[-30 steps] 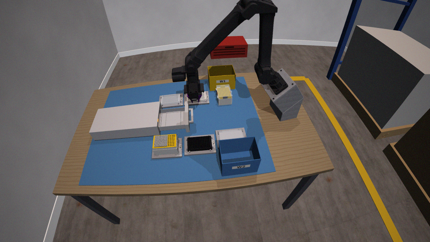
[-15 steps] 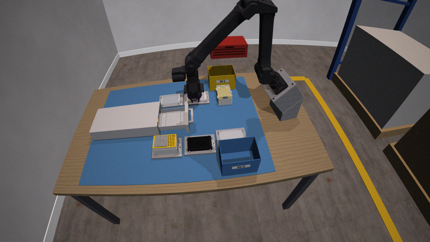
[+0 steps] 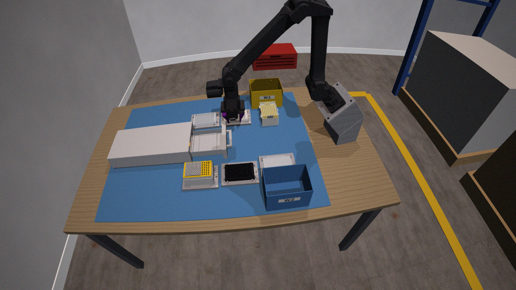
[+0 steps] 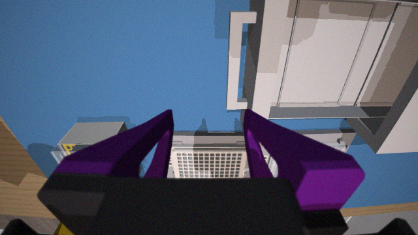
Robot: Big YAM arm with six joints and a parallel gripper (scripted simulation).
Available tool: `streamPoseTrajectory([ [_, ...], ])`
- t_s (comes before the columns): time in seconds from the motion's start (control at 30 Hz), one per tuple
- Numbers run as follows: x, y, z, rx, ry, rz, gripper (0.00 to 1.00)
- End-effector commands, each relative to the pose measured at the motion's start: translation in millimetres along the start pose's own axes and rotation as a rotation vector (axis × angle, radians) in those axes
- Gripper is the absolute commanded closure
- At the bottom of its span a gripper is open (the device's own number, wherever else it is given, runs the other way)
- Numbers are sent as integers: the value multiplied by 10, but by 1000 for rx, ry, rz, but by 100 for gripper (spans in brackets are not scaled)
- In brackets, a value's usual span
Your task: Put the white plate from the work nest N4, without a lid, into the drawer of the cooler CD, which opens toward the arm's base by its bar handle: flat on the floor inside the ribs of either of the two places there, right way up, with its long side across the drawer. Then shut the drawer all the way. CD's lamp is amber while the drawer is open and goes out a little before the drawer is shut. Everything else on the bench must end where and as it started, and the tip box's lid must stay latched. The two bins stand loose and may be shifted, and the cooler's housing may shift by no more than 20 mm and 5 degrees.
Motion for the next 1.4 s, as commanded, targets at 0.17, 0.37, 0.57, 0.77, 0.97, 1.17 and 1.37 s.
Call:
streamPoseTrajectory([
  [0.17, -107, -395, -109, 18, -26, 269, 0],
  [0.37, -67, -557, -110, 18, -27, 402, 0],
  [0.57, -6, -799, -112, 17, -29, 601, 0],
  [0.77, 55, -1041, -115, 17, -31, 800, 0],
  [0.97, 96, -1202, -116, 16, -32, 933, 0],
  [1.17, 159, -1444, -119, 15, -35, 1133, 0],
  [1.37, 222, -1686, -123, 14, -37, 1333, 0],
])
Point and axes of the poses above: the point where the finger pads meet when closed, its own z axis out along the fingers, its own x axis across the jaws, y = z × x, the point moved 9 cm from there along -z, back along the fingers, and after that the axes turned 13 degrees about -z, right-handed, at the moved point
